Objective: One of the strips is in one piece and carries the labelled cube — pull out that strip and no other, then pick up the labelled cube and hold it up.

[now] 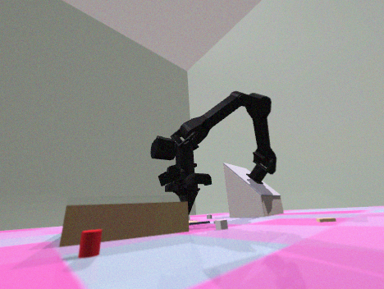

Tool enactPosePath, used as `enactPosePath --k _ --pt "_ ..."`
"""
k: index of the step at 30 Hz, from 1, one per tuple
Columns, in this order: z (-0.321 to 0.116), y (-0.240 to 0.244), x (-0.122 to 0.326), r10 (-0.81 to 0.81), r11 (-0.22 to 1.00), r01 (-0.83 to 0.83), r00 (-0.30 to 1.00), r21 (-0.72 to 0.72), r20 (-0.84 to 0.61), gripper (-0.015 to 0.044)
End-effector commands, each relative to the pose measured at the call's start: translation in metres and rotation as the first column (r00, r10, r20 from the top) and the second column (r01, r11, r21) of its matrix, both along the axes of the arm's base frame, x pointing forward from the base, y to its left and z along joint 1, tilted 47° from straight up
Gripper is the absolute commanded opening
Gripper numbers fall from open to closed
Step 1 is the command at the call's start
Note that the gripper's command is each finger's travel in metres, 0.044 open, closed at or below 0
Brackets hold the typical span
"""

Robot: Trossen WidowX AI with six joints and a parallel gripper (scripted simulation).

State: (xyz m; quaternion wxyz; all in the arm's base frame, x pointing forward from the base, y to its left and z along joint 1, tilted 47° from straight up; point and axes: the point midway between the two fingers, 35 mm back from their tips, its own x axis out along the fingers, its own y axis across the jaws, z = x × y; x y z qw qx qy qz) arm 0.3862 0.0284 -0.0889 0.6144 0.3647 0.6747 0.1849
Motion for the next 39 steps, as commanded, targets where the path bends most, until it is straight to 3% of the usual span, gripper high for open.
enactPosePath --k 1,39 --pt "-0.0050 0.0049 -0.0010 -0.003 1.000 0.003 1.000 0.004 -0.005 0.0000" --pt "-0.0140 0.0147 -0.0005 -0.003 1.000 0.003 1.000 0.006 -0.005 0.0000"
